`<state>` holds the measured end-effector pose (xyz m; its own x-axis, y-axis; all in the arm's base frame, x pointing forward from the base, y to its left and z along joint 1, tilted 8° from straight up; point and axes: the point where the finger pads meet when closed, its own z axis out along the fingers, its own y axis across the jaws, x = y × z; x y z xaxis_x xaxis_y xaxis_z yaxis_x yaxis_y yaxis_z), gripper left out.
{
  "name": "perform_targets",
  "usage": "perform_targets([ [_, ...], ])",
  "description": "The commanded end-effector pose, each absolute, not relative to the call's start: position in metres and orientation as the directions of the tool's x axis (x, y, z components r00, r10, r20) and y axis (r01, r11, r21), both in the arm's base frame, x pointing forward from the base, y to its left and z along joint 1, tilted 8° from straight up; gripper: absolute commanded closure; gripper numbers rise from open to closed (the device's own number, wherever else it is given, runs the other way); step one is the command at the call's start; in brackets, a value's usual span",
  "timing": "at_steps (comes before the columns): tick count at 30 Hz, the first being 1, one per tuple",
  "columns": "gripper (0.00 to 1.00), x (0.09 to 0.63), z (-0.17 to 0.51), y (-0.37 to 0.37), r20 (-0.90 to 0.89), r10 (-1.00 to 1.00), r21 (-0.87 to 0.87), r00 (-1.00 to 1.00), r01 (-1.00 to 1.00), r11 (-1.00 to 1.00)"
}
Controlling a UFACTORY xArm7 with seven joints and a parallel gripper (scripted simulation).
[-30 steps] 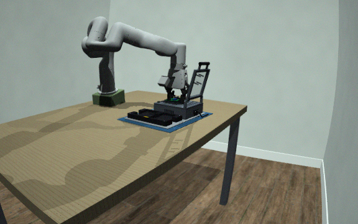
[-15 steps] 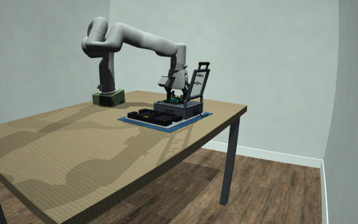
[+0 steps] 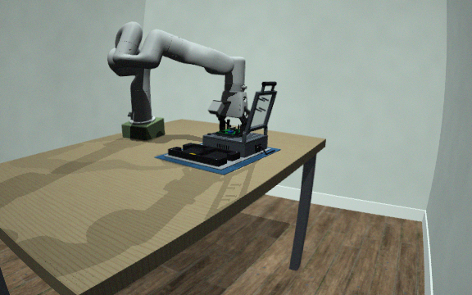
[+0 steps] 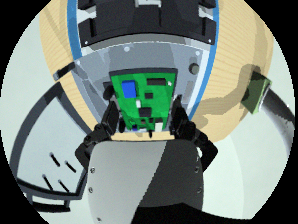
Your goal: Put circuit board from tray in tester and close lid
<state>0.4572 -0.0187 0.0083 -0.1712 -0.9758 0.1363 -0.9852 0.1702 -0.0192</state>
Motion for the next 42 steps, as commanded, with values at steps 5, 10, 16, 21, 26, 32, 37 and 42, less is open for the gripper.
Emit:
perform_targets([
  [5, 0.00, 0.458, 0.010, -0.018, 0.136, -0.976, -0.023, -0.171, -0.985, 0.169],
  [10, 0.00, 0.458, 0.010, -0.018, 0.136, -0.976, -0.023, -0.171, -0.985, 0.169],
  [16, 0.00, 0.458, 0.010, -0.018, 0.136, -0.976, -0.023, -0.171, -0.985, 0.169],
  [21, 0.00, 0.458, 0.010, -0.018, 0.136, -0.976, -0.023, -0.171, -0.985, 0.169],
  [26, 0.00, 0.458, 0.011, -0.018, 0.136, -0.976, -0.023, -0.171, -0.985, 0.169],
  [32, 0.00, 0.458, 0.014, -0.018, 0.136, -0.976, -0.023, -0.171, -0.985, 0.169],
  [37, 0.00, 0.458, 0.022, -0.016, 0.136, -0.976, -0.023, -0.171, -0.985, 0.169],
  [42, 0.00, 0.458, 0.036, -0.015, 0.136, -0.976, -0.023, -0.171, -0.985, 0.169],
])
